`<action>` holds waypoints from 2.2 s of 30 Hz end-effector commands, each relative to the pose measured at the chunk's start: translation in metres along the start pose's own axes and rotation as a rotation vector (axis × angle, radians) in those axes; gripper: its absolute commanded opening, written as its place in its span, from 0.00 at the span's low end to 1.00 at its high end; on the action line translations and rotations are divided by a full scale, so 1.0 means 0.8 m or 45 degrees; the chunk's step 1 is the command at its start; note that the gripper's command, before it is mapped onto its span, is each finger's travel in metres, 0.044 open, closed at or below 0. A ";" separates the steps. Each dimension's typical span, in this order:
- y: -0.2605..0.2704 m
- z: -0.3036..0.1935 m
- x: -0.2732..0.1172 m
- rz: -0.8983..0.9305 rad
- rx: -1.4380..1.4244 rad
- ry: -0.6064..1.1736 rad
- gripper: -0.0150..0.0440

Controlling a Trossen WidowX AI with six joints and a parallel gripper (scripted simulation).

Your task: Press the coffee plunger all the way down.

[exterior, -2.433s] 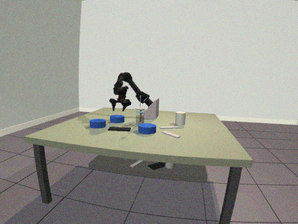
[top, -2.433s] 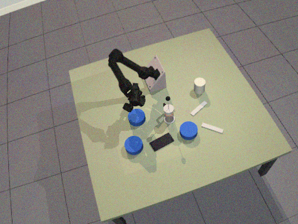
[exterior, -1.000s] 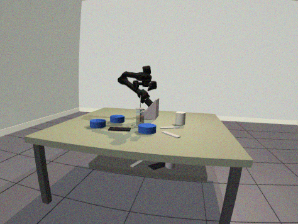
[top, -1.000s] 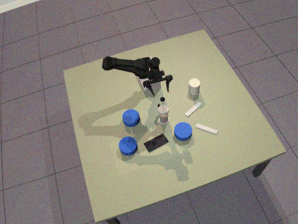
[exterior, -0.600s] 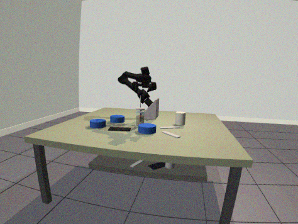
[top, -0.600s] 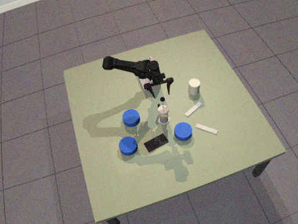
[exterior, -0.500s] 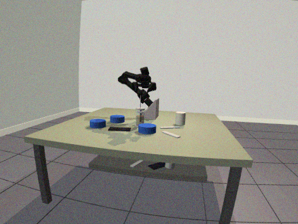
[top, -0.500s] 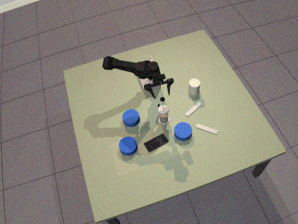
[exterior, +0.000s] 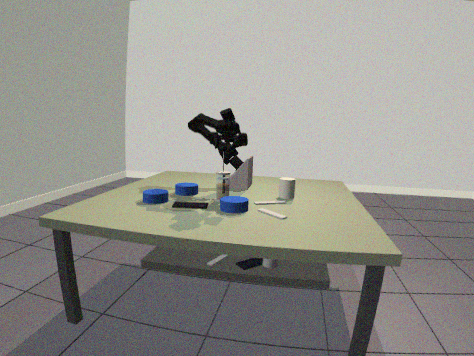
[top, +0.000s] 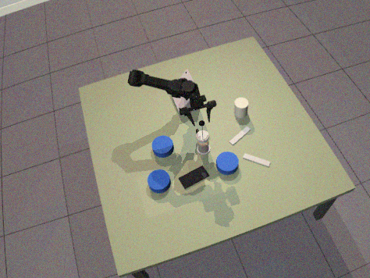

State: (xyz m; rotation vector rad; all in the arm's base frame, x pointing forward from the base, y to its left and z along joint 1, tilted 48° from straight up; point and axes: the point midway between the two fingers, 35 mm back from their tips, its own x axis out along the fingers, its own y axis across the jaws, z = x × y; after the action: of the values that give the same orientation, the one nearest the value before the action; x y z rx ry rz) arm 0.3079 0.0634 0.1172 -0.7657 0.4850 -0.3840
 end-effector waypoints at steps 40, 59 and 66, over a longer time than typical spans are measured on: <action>0.009 -0.033 0.029 0.012 -0.001 0.007 0.45; 0.012 -0.064 0.054 0.011 -0.002 0.004 0.45; 0.011 -0.075 0.063 0.008 -0.004 0.000 0.45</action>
State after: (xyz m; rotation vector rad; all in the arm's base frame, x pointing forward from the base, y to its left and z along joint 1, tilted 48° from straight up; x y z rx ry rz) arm 0.3240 0.0245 0.0733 -0.7389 0.4428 -0.3643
